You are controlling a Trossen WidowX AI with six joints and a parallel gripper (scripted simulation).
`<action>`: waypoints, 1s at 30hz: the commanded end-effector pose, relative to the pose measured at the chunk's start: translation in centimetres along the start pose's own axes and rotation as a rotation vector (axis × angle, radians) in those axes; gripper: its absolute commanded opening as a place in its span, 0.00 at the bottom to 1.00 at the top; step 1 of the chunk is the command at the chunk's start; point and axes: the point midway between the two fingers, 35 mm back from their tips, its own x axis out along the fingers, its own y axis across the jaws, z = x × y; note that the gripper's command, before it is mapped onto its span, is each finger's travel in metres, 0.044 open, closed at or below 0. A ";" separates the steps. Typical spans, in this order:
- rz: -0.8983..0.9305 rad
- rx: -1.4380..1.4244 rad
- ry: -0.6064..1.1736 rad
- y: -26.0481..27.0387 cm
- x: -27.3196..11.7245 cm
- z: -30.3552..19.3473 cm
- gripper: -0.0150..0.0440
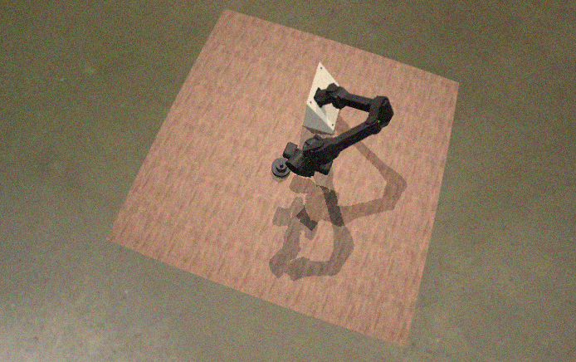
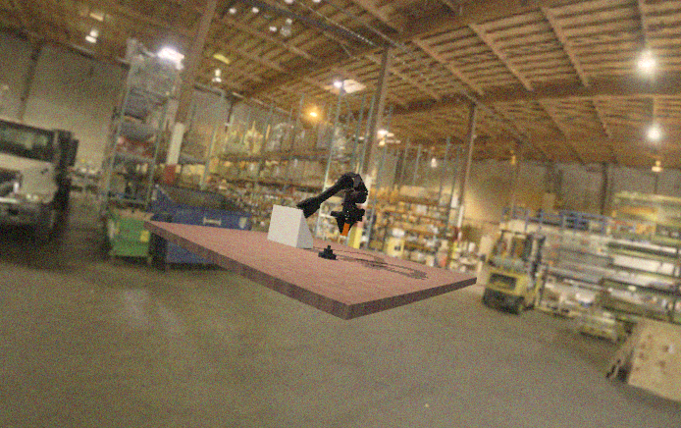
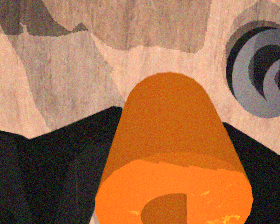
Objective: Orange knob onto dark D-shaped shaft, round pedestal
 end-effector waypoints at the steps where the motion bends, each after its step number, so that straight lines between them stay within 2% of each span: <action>1: -0.005 -0.007 -0.004 -1.4 0.2 0.5 0.25; 30: 0.006 -0.011 -0.002 -10.1 2.8 0.9 0.25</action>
